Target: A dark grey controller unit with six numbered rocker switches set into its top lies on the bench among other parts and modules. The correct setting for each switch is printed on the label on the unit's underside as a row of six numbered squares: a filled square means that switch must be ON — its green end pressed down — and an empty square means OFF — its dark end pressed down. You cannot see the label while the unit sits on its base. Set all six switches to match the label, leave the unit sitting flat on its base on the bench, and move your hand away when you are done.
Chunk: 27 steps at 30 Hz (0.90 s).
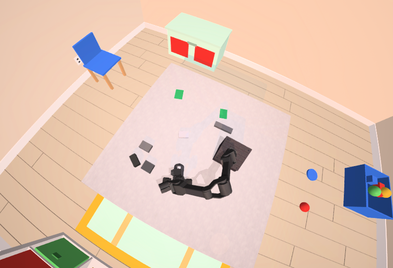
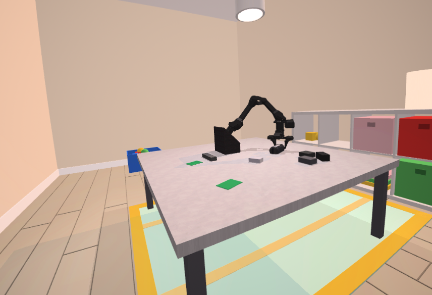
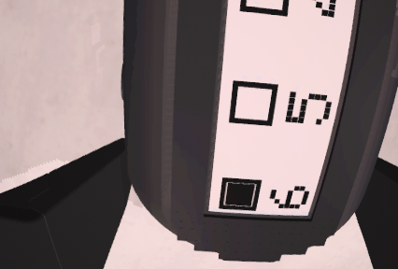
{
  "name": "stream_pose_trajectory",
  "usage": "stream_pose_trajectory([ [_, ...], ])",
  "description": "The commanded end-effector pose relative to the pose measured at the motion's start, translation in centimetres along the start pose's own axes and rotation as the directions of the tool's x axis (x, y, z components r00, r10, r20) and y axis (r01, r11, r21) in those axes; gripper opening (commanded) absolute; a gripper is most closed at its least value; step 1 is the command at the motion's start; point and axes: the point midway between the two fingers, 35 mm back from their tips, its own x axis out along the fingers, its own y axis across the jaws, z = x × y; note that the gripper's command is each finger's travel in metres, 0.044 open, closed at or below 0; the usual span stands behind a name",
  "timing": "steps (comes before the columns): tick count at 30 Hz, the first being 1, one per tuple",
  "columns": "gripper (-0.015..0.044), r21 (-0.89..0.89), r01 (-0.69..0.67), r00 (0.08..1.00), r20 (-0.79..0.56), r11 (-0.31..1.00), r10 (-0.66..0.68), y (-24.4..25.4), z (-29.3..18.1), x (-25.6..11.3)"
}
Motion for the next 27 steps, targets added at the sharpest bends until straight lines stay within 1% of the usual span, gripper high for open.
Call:
stream_pose_trajectory([
  [1,0.0338,0.006,0.0,1.0,0.007,1.0,0.0,0.0,0.2,0.0],
  [5,0.044,0.0,0.0,1.0,0.0,1.0,0.0,0.0,0.0,0.0],
  [14,0.044,0.0,0.0,1.0,0.001,1.0,0.0,0.0,0.2,-0.1],
  [20,0.044,0.0,0.002,1.0,0.005,1.0,-0.002,-0.1,5.8,-3.9],
  [27,0.044,0.0,0.002,1.0,0.004,1.0,-0.002,-0.1,6.0,-4.0],
])
